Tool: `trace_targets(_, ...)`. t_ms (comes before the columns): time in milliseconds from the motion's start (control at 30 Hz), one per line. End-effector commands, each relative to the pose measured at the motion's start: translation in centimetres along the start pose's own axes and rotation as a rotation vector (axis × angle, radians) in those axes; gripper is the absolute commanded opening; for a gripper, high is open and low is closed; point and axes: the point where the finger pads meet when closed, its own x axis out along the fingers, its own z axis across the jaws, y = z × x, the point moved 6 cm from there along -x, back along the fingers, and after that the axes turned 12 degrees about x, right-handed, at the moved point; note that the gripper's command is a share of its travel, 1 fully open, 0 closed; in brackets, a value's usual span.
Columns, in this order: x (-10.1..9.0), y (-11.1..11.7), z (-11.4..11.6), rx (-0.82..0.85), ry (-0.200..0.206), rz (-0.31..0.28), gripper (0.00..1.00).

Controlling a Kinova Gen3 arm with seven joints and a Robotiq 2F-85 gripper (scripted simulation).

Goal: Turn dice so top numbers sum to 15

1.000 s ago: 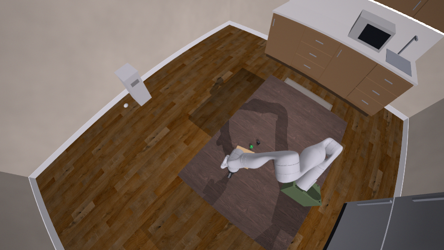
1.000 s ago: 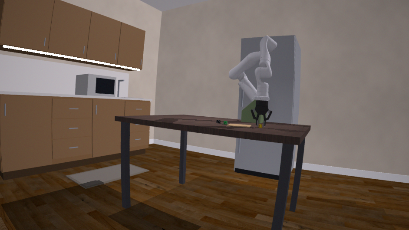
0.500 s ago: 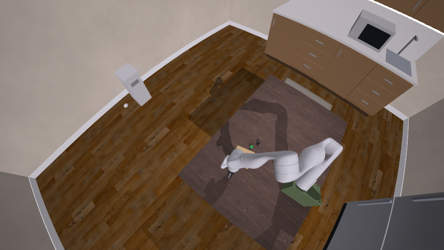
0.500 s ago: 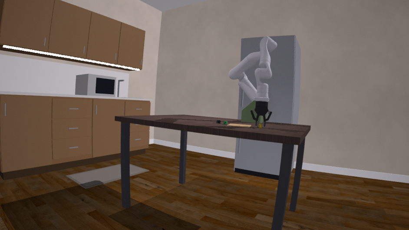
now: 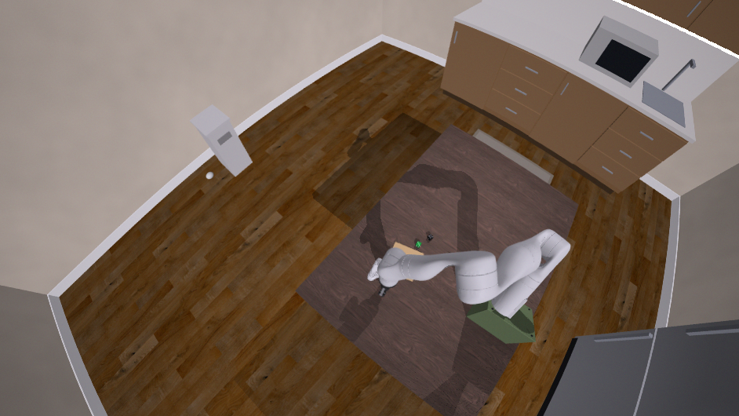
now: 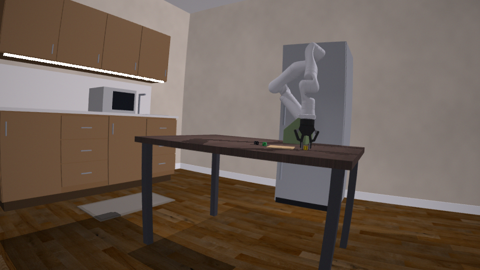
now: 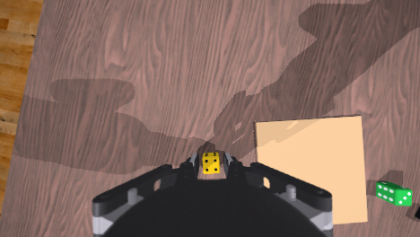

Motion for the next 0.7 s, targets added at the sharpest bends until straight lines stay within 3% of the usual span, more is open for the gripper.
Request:
trace_targets(0, -0.1, 0.05, -0.05, 0.0, 0.001, 0.002, 0.35)
trace_targets(300, -0.1, 0.05, -0.05, 0.0, 0.001, 0.002, 0.35)
trace_targets(333, -0.1, 0.05, -0.05, 0.0, 0.001, 0.002, 0.15)
trace_targets(667, -0.1, 0.05, -0.05, 0.0, 0.001, 0.002, 0.15)
